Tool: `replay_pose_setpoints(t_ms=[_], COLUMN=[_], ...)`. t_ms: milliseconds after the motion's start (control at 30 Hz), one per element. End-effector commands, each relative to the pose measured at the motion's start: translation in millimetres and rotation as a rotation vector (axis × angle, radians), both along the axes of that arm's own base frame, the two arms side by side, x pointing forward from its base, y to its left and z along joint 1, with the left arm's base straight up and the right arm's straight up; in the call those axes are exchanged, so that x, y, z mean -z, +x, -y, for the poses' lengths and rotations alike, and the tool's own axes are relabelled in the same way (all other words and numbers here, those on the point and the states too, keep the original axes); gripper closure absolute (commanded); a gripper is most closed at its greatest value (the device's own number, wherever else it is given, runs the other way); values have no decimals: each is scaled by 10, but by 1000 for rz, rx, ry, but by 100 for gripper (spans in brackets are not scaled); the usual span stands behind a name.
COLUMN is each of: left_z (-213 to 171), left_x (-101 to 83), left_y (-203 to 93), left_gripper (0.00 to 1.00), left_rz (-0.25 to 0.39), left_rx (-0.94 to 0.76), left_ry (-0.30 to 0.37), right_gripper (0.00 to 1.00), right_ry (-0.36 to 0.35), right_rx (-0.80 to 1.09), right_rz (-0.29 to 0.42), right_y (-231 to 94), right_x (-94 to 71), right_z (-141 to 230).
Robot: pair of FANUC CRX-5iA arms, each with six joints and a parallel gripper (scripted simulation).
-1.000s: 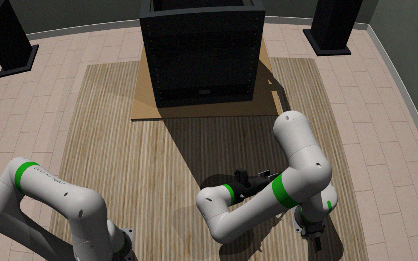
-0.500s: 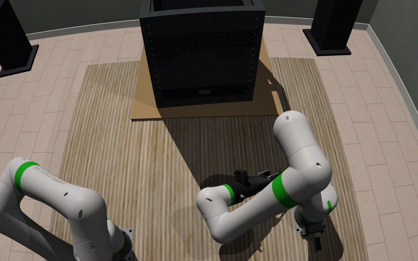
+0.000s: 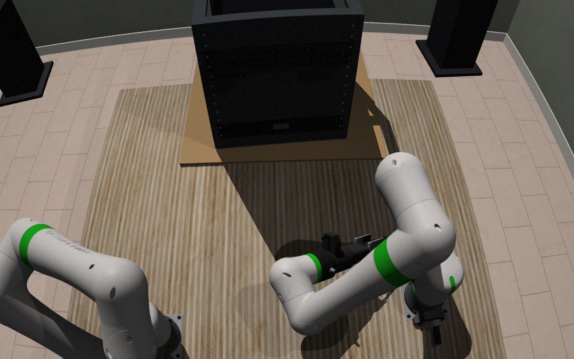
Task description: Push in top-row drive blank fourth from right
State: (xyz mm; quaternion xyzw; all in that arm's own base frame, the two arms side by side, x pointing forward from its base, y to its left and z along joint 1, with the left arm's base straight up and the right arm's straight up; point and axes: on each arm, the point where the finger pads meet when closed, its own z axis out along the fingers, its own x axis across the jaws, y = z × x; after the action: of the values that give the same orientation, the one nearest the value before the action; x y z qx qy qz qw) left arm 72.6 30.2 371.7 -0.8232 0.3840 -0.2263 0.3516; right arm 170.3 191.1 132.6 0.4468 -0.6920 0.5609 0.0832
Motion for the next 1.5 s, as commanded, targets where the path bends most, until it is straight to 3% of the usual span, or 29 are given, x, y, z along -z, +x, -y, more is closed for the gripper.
replay_pose_setpoints(t_ms=[0,567,900,1167,1467], left_z=[4,101,272,387,558], left_x=[-3,-3,10,24,55], left_y=[-10,-138,-213,-206,-114], left_gripper=[0,0,0,0,0], left_rz=[-2,-16,-29,-34,-36], left_rx=[-10,-194,-426,-567,-787], left_ry=[-2,-33,-78,-108,-159], right_gripper=[0,0,0,0,0], right_ry=[1,1,11,37,121], right_rx=[0,0,-2,-7,-22], right_rz=[0,0,11,40,132], right_y=[1,1,25,91,299], right_x=[-4,-4,-10,-28,-96], right_z=[-3,-3,-23,-77,-249])
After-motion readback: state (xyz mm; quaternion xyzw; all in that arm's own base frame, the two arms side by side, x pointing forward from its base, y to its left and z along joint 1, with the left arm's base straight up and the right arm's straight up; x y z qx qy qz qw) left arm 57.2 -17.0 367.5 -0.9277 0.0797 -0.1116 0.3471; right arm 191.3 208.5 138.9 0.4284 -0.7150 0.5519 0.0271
